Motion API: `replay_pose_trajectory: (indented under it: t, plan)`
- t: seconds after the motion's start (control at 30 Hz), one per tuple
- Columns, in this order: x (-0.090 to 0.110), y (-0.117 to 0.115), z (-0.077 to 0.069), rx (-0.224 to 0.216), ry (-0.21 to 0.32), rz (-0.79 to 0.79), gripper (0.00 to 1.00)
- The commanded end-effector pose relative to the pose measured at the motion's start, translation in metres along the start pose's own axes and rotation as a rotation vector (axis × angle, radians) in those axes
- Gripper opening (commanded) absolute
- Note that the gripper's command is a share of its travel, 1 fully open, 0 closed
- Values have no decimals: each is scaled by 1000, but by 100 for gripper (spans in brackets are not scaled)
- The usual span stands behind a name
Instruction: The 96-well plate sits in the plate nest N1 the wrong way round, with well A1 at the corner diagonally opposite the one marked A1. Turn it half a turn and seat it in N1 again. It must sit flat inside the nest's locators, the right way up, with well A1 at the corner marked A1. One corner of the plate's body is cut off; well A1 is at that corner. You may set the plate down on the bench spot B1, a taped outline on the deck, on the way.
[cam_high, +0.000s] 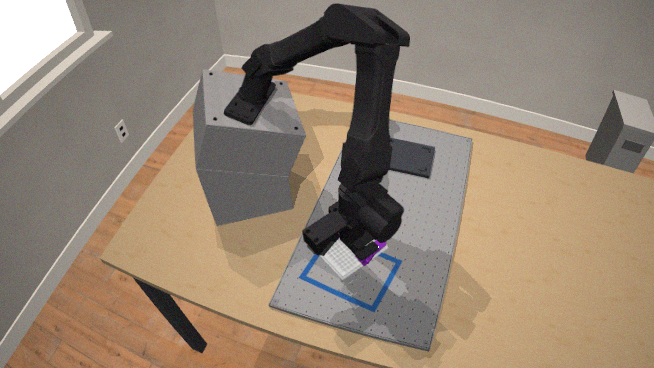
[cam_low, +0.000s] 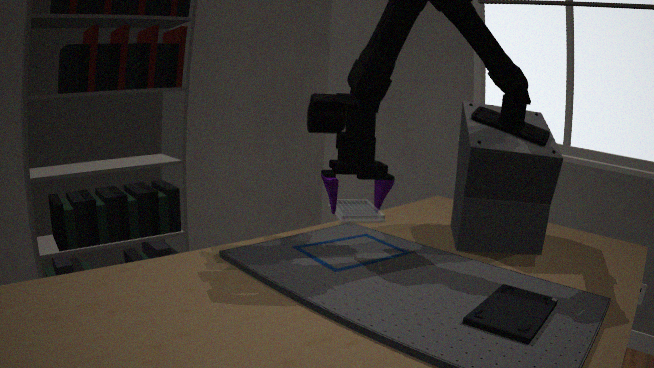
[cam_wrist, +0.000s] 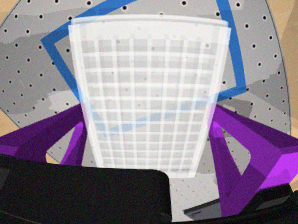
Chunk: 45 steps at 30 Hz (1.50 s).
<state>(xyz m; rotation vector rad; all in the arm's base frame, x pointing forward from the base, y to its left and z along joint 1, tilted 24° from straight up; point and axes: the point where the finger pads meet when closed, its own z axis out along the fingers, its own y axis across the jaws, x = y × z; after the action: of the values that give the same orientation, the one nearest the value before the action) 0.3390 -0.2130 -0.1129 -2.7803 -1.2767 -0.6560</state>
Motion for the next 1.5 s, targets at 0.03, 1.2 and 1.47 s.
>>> replay_pose_trajectory:
  t: [0.03, 1.2, 1.47]
  plan:
    - [-3, 2, -4, -7, -2, 6, 0]
    - [6, -2, -5, -7, -2, -94, 0]
    - [30, -15, -5, -6, -3, -361, 0]
